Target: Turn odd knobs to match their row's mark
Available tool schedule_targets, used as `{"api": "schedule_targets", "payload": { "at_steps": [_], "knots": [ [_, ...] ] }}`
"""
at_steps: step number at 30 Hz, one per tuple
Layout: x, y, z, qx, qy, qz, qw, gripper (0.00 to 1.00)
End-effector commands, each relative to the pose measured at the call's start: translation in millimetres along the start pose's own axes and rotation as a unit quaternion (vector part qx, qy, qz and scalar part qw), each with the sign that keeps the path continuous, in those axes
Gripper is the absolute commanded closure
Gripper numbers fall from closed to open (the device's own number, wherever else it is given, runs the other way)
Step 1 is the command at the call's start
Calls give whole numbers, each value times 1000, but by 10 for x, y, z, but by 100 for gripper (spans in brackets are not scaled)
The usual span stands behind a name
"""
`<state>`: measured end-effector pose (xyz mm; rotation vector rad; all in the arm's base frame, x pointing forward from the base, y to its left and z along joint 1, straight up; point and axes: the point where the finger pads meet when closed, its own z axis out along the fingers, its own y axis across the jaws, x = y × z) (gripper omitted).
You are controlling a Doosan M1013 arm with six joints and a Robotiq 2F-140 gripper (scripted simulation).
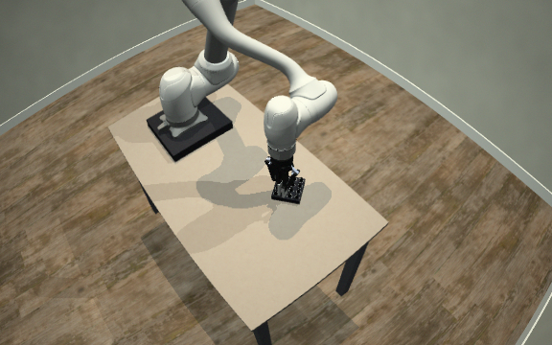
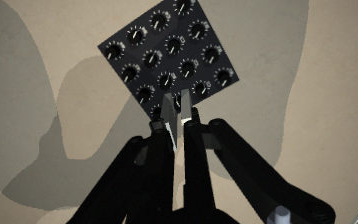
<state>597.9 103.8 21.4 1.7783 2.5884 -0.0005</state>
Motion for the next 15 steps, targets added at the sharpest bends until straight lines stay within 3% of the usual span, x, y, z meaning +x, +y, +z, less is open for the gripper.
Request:
{"api": "schedule_targets", "payload": {
  "at_steps": [1,15],
  "knots": [
    [0,0,-1,0,0,2,1000,95],
    [0,0,-1,0,0,59,998,95]
  ]
}}
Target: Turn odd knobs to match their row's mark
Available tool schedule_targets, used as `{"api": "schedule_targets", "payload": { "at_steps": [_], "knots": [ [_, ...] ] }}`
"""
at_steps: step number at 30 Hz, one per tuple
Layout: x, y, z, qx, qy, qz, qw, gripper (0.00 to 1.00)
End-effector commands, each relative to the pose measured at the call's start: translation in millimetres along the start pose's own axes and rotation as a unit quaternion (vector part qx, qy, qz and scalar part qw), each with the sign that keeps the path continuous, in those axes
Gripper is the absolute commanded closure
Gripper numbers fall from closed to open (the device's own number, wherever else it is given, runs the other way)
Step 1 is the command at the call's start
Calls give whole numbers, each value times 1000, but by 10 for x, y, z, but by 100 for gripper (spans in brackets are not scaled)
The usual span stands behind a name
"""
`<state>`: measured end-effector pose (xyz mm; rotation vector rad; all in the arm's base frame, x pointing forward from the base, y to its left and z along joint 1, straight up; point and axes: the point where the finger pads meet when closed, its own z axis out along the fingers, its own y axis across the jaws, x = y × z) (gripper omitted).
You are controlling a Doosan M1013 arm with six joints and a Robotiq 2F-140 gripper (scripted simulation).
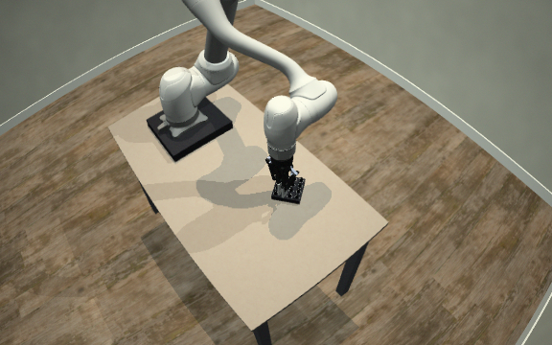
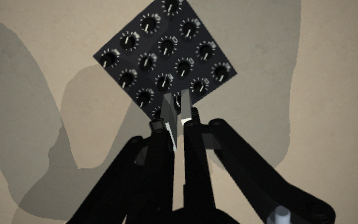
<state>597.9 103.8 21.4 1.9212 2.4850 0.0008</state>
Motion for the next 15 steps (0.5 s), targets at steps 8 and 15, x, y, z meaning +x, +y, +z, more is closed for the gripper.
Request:
{"api": "schedule_targets", "payload": {
  "at_steps": [8,15],
  "knots": [
    [1,0,-1,0,0,86,996,95],
    [1,0,-1,0,0,176,984,95]
  ]
}}
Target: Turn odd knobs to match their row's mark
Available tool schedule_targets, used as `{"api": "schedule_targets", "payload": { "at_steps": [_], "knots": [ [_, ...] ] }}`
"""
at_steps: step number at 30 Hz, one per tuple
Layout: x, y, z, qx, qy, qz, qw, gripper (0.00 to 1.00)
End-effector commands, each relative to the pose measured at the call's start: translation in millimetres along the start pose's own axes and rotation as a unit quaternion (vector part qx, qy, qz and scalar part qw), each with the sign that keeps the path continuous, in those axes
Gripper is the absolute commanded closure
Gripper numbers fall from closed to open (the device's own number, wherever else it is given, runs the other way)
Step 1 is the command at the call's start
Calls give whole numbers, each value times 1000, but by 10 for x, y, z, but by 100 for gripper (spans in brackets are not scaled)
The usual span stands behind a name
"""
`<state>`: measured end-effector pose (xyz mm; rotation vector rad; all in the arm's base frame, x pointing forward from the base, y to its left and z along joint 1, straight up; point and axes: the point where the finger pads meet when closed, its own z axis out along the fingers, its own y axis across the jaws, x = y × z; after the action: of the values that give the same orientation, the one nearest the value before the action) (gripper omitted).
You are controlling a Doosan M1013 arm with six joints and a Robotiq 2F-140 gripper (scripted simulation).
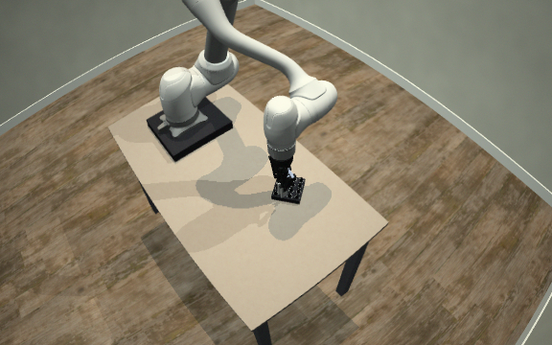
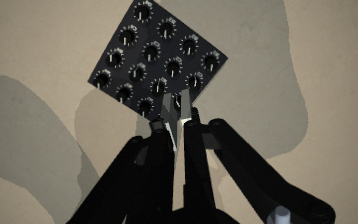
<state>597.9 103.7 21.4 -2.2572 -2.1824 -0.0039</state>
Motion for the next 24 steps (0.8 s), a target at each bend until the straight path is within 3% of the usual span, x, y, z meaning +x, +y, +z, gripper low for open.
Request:
{"api": "schedule_targets", "payload": {
  "at_steps": [1,16,24],
  "knots": [
    [1,0,-1,0,-2,32,999,95],
    [1,0,-1,-1,-2,201,980,95],
    [1,0,-1,-1,-2,246,969,95]
  ]
}}
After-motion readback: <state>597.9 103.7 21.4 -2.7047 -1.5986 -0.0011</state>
